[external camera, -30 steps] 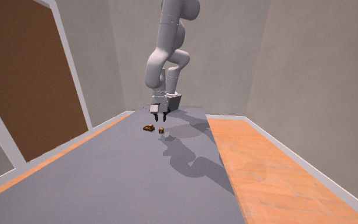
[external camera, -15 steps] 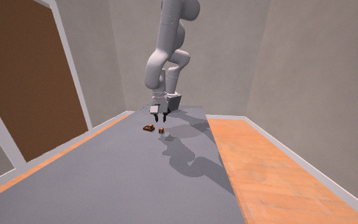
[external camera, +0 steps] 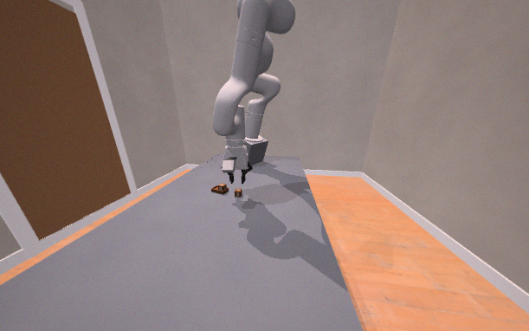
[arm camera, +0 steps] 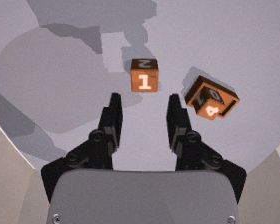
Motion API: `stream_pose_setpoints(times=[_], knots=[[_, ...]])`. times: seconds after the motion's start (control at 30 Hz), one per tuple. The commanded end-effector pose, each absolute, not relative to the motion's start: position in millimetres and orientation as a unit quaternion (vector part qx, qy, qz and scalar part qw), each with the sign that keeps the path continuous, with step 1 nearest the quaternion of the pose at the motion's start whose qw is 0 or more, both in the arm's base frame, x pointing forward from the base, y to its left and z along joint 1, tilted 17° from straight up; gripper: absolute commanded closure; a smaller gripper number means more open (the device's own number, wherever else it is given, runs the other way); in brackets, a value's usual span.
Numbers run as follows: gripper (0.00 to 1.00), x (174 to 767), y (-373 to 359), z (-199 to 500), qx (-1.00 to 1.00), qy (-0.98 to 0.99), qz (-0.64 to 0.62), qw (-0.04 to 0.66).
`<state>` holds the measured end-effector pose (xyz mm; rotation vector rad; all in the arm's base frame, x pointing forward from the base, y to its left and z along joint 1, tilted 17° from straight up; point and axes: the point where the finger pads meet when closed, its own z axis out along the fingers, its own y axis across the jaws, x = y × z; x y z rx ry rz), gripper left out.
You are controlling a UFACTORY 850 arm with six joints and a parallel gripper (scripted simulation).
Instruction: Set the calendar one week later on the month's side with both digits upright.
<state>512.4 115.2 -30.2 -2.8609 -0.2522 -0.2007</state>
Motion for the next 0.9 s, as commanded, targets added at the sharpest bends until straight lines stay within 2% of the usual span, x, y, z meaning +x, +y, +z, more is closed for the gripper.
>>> stream_pose_setpoints(times=[0.0,0.87], knots=[[0.53,514,117,-35,-0.985,-0.087,-0.070,0.131],[0.53,516,123,-59,-0.985,-0.087,-0.070,0.131]])
